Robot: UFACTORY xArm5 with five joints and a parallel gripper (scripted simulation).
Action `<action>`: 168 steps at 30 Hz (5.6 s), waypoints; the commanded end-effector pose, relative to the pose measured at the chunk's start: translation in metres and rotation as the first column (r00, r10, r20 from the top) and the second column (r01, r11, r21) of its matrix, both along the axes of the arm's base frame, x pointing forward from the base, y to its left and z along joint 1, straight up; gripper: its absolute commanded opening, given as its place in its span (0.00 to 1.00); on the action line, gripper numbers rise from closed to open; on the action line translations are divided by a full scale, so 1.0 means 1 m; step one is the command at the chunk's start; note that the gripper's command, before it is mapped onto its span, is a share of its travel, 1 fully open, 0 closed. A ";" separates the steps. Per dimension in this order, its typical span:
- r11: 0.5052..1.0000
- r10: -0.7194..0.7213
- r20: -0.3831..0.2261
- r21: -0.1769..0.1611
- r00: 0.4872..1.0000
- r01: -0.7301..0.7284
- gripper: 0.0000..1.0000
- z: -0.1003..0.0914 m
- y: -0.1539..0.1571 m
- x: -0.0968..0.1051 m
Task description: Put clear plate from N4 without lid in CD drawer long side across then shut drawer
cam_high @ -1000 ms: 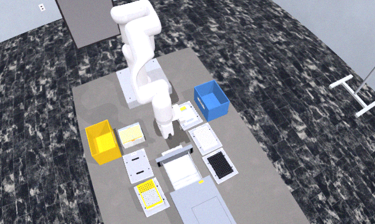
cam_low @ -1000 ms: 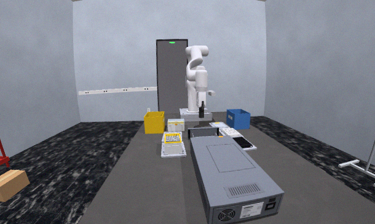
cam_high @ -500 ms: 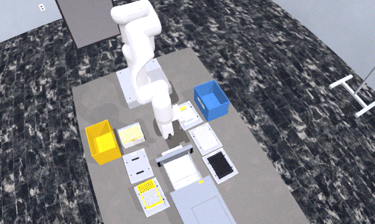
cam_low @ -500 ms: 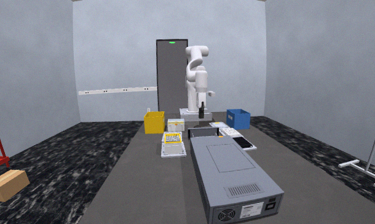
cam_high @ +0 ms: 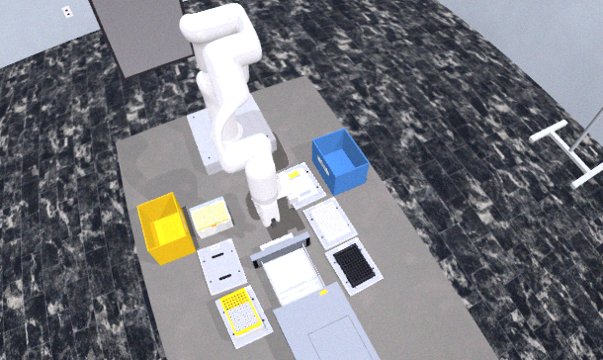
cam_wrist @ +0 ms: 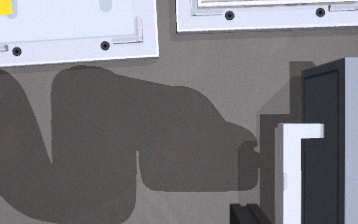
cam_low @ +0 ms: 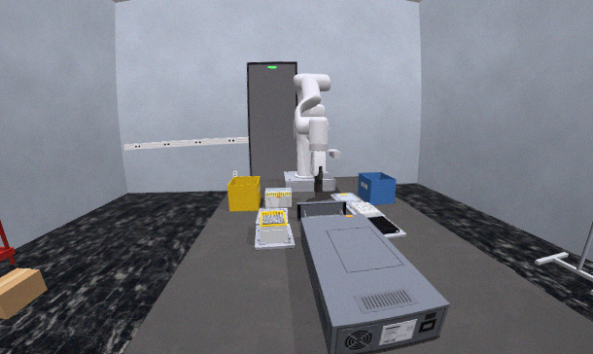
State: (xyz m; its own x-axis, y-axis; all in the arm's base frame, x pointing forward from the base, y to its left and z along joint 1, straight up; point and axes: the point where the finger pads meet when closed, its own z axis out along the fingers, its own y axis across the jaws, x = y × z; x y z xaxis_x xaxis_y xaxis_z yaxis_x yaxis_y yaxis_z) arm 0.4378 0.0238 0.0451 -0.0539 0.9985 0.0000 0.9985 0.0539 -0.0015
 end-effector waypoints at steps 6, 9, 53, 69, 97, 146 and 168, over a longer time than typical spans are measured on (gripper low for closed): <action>1.000 0.000 0.005 0.000 1.000 0.000 0.00 -0.013 0.000 0.002; 1.000 0.000 0.005 0.000 1.000 0.000 0.00 -0.015 0.000 0.002; 1.000 0.000 0.005 0.000 1.000 0.000 0.00 -0.062 0.001 0.010; 1.000 0.000 0.005 0.000 1.000 0.000 0.00 -0.062 0.002 0.033; 1.000 0.000 0.005 0.000 1.000 0.000 0.00 -0.062 0.004 0.069; 1.000 0.000 0.006 0.000 1.000 0.000 0.00 -0.061 0.007 0.136; 1.000 0.000 0.006 0.000 1.000 0.000 0.00 -0.061 0.009 0.165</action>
State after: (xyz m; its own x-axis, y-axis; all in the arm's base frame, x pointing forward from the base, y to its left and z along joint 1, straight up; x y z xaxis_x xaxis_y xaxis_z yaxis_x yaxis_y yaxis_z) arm 0.5953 0.0324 -0.0185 -0.0539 0.9985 0.0000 0.9985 0.0539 -0.0012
